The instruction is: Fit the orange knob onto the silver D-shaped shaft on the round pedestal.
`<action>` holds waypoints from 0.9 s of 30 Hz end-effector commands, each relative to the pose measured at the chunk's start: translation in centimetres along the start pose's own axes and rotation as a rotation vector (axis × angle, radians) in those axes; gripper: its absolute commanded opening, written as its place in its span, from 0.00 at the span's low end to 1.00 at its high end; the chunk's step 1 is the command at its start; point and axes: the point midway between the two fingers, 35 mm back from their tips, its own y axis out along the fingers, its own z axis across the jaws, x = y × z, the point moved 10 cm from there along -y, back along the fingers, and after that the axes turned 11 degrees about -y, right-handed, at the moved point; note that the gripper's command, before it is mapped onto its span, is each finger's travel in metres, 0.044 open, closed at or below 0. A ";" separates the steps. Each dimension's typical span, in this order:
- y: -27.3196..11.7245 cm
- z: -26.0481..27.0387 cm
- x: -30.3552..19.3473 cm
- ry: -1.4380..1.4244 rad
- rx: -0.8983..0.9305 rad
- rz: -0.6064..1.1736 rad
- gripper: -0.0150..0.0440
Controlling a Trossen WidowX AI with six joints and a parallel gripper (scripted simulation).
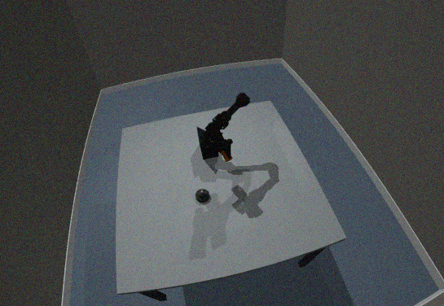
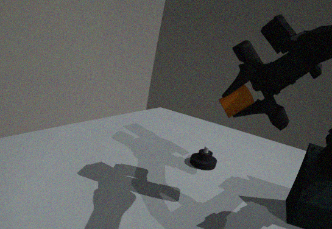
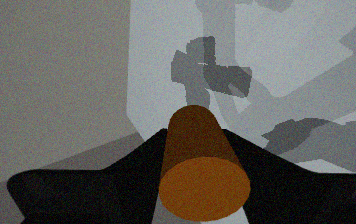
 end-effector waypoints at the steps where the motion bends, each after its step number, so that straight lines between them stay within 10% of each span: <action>1: 0.6 0.6 0.1 -0.011 -0.065 0.009 0.25; 27: 7.9 3.7 0.2 -0.018 -0.694 0.138 0.25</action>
